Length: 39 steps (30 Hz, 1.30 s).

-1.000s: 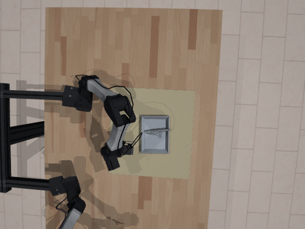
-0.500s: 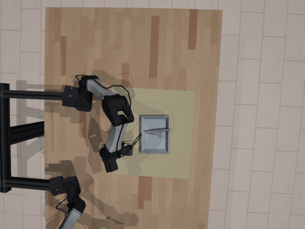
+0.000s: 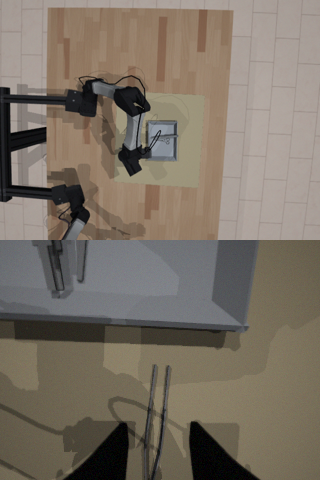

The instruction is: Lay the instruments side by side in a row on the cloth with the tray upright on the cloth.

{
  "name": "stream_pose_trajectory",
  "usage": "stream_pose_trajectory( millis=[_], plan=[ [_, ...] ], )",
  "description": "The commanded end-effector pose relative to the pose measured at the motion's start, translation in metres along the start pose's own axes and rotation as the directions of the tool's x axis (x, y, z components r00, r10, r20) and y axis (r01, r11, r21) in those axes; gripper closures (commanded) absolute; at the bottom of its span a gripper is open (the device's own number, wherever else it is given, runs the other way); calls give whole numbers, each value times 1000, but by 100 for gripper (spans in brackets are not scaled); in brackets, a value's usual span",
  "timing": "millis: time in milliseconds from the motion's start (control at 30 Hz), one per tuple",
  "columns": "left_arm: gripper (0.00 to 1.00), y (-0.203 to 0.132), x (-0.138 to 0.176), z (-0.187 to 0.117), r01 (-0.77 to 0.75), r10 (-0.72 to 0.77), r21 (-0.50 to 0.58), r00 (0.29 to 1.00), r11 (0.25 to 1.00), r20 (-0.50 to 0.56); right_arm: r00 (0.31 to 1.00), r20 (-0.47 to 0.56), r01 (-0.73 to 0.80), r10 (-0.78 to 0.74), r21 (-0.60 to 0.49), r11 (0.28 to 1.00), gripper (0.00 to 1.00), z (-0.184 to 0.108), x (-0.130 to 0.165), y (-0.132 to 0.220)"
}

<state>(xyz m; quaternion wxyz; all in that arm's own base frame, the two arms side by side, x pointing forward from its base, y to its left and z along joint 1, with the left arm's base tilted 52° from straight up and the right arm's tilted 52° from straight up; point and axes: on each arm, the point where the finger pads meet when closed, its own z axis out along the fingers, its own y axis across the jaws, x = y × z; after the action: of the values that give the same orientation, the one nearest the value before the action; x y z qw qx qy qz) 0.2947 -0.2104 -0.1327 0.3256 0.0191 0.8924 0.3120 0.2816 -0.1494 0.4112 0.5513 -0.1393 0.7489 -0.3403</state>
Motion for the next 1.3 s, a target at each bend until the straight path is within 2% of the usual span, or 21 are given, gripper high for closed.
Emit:
stream_pose_trajectory(
  millis=[0,433,533,700,733,1000,1067,1100,1200,1267],
  plan=[
    [67,1,-10,2,13,-9,62,998,998,-61,1000,15,6,-6,7,1000,67,-3,-5,-2],
    [67,38,-101,-2,201,-170,235,975,951,-144,1000,15,6,-6,7,1000,67,-3,-5,-2],
    [67,35,-104,-8,193,-161,258,977,947,-138,1000,15,6,-6,7,1000,67,-3,-5,-2],
    [67,63,-137,-3,264,-229,297,962,917,-150,1000,15,6,-6,7,1000,67,-3,-5,-2],
    [74,66,-148,-5,279,-245,314,959,908,-143,1000,15,6,-6,7,1000,67,-3,-5,-2],
    [74,105,-191,-11,337,-318,397,941,854,-116,1000,15,6,-6,7,1000,67,-3,-5,-2],
    [74,105,-191,-11,337,-318,397,941,854,-116,1000,15,6,-6,7,1000,67,-3,-5,-2],
    [74,92,-185,-22,301,-280,418,953,857,-112,1000,15,6,-6,7,1000,67,-3,-5,-2],
    [74,118,-198,-10,357,-340,396,933,846,-114,1000,15,6,-6,7,1000,67,-3,-5,-2],
    [74,112,-193,-18,338,-318,400,941,852,-117,1000,15,6,-6,7,1000,67,-3,-5,-2]
  ],
)
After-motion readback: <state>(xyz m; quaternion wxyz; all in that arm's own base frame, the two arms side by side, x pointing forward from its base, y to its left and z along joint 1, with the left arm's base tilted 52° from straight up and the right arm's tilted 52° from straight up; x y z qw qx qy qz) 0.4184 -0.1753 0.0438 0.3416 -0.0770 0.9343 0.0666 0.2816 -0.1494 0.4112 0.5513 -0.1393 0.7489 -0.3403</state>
